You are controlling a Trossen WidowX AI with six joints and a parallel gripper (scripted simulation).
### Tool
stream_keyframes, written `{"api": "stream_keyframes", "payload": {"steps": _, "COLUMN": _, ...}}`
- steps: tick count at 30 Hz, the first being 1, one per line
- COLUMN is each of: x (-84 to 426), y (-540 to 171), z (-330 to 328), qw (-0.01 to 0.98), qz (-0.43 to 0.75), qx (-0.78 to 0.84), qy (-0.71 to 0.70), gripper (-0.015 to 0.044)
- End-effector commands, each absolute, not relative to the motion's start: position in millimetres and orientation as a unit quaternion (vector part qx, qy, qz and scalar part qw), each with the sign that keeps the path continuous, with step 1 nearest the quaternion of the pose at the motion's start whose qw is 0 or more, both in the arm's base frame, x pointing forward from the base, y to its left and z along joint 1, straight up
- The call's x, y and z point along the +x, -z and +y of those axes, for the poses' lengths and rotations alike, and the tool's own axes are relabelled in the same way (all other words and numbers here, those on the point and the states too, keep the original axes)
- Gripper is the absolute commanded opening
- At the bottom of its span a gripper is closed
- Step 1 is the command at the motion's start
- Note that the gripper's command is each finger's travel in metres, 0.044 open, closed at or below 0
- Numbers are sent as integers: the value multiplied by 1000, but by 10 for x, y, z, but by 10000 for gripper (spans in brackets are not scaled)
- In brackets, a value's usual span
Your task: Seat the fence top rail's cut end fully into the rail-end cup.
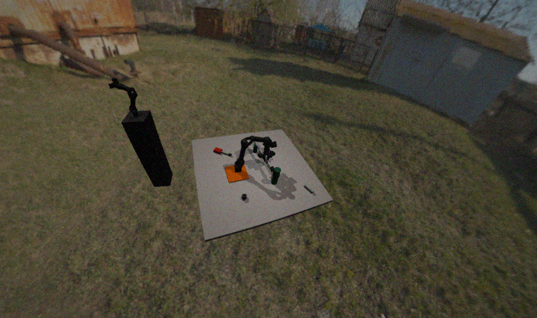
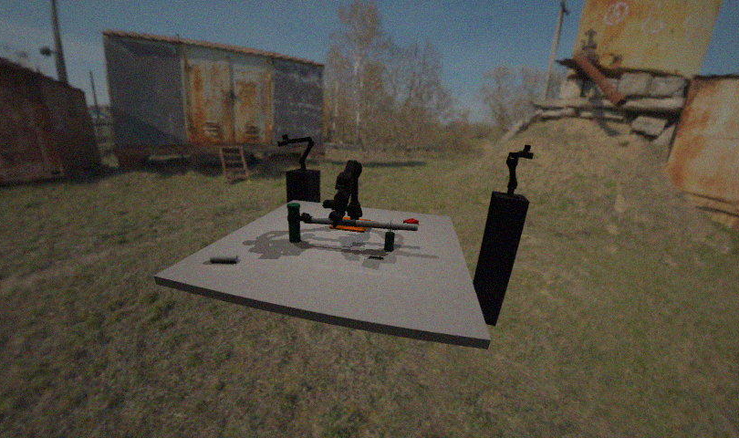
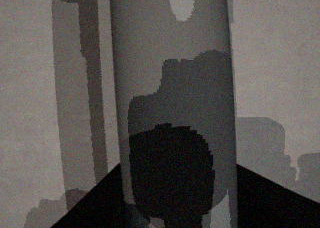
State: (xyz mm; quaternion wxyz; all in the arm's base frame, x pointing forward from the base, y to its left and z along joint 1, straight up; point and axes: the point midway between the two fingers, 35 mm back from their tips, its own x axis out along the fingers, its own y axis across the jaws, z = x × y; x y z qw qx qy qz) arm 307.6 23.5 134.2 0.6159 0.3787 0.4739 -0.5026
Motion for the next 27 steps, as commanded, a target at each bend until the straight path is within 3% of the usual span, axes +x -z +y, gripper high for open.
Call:
{"api": "stream_keyframes", "payload": {"steps": 1, "x": 3081, "y": -1346, "z": 220, "qw": 617, "qz": 473, "qx": 379, "qy": 502, "gripper": 0}}
{"api": "stream_keyframes", "payload": {"steps": 27, "x": 3109, "y": -1355, "z": 127, "qw": 617, "qz": 473, "qx": 379, "qy": 502, "gripper": 0}}
